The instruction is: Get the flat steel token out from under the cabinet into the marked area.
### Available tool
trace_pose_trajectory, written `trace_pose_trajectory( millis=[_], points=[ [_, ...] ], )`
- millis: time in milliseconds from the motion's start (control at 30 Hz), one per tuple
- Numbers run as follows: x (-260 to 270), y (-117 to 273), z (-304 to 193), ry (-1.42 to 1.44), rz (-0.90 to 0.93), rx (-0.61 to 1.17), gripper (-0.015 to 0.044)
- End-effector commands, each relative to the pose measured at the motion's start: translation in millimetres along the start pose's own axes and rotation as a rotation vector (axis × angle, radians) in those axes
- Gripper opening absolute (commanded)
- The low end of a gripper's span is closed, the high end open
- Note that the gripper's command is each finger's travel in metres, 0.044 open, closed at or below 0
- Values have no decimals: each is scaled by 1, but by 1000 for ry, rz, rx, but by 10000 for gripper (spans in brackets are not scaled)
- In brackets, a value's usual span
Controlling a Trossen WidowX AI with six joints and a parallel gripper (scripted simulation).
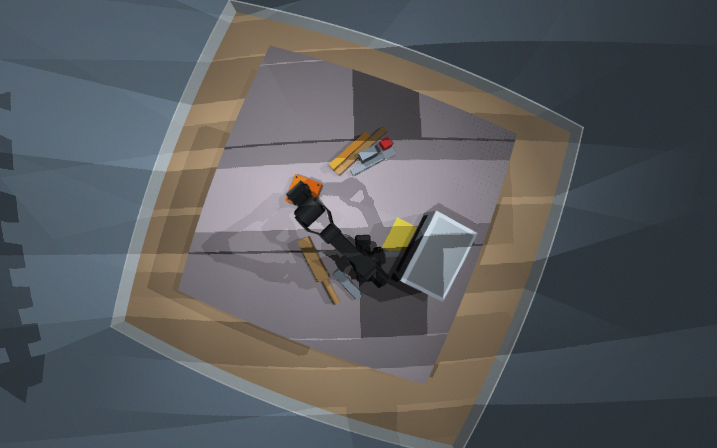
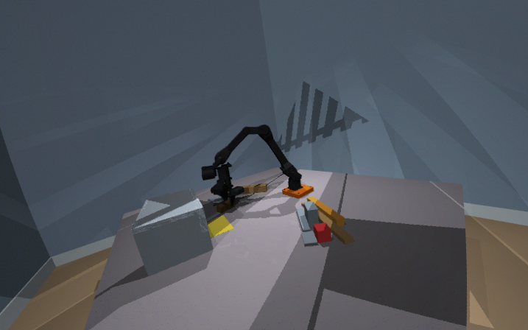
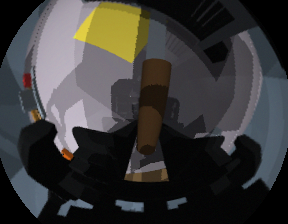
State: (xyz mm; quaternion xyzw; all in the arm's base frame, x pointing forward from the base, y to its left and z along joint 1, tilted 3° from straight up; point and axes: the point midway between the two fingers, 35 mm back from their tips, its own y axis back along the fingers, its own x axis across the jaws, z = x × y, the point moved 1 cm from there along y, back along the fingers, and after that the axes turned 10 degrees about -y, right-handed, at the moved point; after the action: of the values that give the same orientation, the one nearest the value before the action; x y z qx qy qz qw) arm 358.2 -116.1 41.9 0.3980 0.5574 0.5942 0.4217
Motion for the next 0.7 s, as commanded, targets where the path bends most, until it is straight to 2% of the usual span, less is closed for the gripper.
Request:
trace_pose_trajectory(
  millis=[0,667],
  points=[
    [7,-1,0,6,8,1,0],
    [28,-1,-4,6,10,1,0]
  ],
)
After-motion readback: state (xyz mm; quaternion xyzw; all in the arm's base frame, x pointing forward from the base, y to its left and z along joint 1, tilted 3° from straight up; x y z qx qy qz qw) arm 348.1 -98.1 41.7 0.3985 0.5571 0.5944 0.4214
